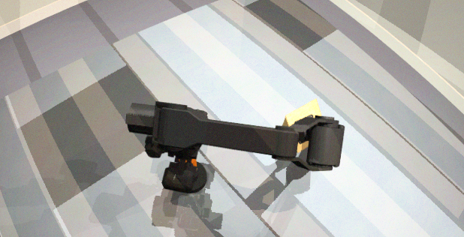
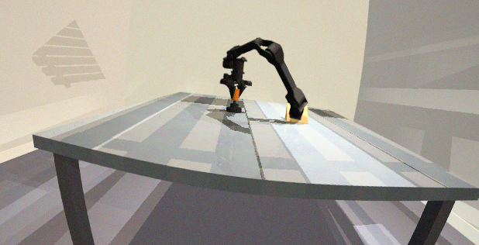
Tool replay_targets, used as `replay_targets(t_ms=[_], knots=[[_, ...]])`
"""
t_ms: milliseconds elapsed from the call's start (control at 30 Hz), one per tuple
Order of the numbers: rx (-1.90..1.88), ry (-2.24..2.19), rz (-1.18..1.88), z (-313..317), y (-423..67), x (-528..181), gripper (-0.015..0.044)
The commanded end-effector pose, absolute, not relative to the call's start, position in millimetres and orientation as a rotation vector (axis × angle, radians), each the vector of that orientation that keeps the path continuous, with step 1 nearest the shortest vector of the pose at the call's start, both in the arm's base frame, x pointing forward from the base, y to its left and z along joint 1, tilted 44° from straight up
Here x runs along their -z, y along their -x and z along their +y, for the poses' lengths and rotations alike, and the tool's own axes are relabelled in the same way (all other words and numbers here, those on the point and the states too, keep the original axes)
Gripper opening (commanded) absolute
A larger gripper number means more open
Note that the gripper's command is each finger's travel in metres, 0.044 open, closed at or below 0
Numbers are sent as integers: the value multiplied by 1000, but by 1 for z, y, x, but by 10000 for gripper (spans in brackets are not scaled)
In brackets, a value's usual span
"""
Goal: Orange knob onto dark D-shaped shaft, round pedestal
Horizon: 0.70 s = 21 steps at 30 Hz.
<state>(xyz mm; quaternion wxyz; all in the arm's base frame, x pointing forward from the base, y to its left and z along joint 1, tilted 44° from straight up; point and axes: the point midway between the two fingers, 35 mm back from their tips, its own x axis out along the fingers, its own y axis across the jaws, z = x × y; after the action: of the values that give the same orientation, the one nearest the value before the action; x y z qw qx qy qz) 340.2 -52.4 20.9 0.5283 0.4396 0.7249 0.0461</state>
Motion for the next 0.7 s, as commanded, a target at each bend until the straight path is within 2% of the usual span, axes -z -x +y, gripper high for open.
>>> replay_targets(t_ms=[0,667], knots=[[-68,-1086,1739,-53,-340,-20,0],[-68,-1086,1739,-53,-340,-21,0]])
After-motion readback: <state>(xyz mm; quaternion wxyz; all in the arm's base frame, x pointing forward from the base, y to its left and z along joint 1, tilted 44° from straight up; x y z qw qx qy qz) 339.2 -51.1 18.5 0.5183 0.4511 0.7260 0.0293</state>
